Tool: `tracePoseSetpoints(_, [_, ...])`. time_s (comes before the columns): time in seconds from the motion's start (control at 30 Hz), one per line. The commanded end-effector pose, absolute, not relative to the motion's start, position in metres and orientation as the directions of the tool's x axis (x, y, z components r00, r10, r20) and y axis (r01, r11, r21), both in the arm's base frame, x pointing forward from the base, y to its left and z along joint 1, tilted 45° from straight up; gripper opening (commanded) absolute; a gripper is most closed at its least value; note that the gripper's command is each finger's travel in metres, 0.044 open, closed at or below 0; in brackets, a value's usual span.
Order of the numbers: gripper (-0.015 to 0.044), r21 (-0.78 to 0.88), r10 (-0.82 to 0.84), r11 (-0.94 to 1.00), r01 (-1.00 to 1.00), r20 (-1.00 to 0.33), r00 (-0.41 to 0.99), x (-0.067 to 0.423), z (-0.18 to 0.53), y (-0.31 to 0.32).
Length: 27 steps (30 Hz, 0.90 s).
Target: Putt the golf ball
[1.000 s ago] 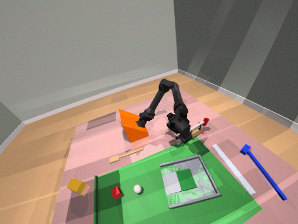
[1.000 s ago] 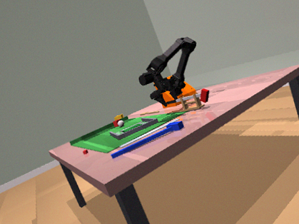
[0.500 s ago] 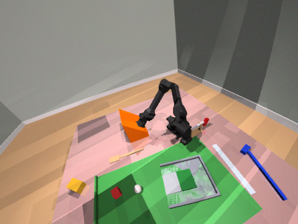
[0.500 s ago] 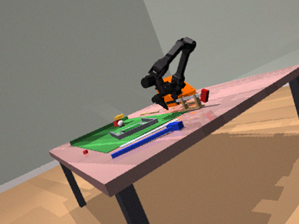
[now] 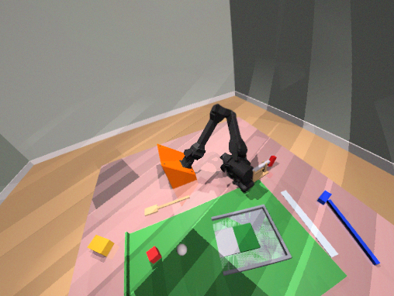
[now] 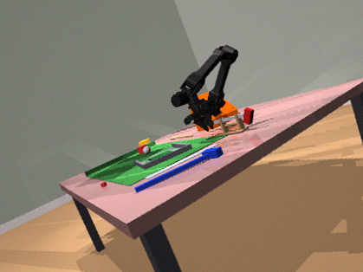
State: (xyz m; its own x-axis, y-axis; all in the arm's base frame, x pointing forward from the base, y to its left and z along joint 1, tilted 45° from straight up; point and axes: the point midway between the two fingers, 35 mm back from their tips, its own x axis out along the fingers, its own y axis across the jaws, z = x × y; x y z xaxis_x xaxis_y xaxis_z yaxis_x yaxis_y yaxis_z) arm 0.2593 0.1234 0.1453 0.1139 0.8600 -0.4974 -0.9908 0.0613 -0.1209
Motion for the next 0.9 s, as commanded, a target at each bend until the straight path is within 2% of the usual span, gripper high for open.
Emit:
tracePoseSetpoints(0.0, [0.0020,-0.121,0.860,0.060,-0.991,-0.498,0.113,0.259,0.145,0.123])
tracePoseSetpoints(0.1, [0.0000,-0.121,0.860,0.060,-0.991,-0.498,0.113,0.259,0.145,0.123])
tracePoseSetpoints(0.87, [0.0000,-0.041,0.853,0.120,-0.992,-0.508,0.123,0.252,0.198,0.066])
